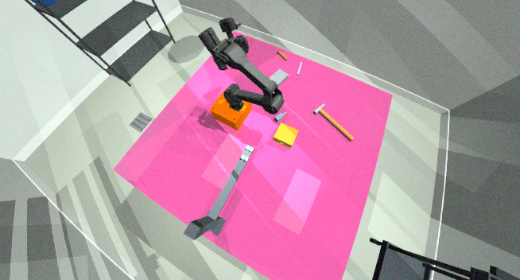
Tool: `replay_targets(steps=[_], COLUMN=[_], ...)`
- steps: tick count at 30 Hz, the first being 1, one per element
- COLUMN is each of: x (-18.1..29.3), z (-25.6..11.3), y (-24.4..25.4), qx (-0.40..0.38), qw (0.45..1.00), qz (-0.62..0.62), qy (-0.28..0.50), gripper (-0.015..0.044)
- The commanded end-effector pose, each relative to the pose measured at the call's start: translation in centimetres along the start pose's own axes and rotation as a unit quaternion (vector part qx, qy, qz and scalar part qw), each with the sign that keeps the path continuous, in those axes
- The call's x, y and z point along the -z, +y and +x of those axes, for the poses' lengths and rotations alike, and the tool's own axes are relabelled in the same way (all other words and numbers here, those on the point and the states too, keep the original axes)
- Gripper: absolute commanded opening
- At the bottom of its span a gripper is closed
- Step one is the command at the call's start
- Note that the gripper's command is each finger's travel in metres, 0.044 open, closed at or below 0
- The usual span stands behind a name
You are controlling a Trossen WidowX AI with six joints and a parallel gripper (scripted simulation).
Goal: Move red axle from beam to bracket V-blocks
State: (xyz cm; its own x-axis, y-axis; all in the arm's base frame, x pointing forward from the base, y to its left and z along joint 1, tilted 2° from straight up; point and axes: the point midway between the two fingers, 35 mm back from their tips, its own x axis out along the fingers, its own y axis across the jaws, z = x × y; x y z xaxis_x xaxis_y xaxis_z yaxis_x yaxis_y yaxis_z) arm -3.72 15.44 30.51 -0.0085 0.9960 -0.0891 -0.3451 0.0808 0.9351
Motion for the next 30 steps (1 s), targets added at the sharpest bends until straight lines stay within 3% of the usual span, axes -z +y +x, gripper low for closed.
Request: replay_targets(steps=[1, 10, 20, 30], x=[0.0, -0.1, -0.6, -3.9], z=[0.0, 0.6, 4.1, 7.4], y=[0.1, 0.3, -3.4, -9.9], qx=[0.0, 0.033, 0.18, 0.336], qw=[1.0, 0.999, 0.976, 0.907], qz=[0.0, -0.002, 0.015, 0.109], qy=[0.0, -0.026, -0.12, -0.229], gripper=[0.0426, 0.044, 0.044, 0.044])
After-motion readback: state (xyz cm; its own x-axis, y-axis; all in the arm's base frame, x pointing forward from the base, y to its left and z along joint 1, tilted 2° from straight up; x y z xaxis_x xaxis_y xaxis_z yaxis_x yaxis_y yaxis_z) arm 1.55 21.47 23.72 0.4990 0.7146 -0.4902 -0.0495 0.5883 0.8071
